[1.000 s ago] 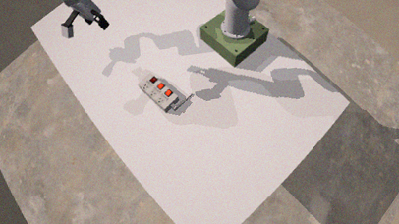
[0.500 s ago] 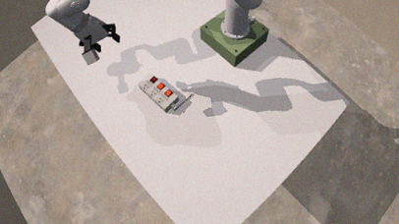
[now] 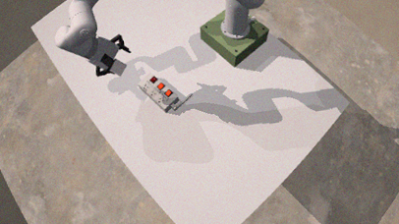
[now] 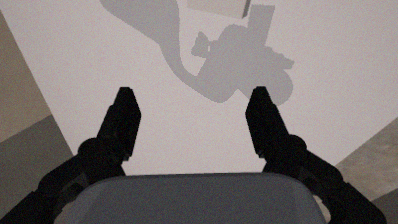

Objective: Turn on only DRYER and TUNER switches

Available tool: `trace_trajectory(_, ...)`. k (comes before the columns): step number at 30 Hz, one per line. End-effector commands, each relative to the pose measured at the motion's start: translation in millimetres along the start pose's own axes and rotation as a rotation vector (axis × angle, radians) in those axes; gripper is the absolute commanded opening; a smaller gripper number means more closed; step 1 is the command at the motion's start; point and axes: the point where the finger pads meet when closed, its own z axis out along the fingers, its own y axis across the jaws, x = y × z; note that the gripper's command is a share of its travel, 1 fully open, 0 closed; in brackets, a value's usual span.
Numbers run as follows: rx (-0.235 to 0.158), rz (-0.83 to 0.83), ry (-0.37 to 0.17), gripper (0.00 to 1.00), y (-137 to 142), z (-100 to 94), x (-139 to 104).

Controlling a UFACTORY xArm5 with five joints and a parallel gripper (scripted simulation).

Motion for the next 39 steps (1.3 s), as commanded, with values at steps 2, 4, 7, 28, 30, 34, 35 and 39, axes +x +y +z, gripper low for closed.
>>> trace_trajectory(2,0.042,-0.233,0.002,1.0,9,15.3,19)
trace_trajectory(4,0.042,-0.233,0.002,1.0,9,15.3,19)
trace_trajectory(7,0.078,-0.406,0.01,1.0,13,29.1,33)
trace_trajectory(28,0.244,-1.212,0.112,1.0,24,95.9,99)
trace_trajectory(30,0.249,-1.239,0.117,1.0,24,98.1,101)
trace_trajectory(34,0.253,-1.259,0.121,1.0,24,99.8,103)
trace_trajectory(35,0.253,-1.259,0.122,1.0,24,99.9,103)
trace_trajectory(39,0.254,-1.26,0.122,1.0,24,99.9,103)
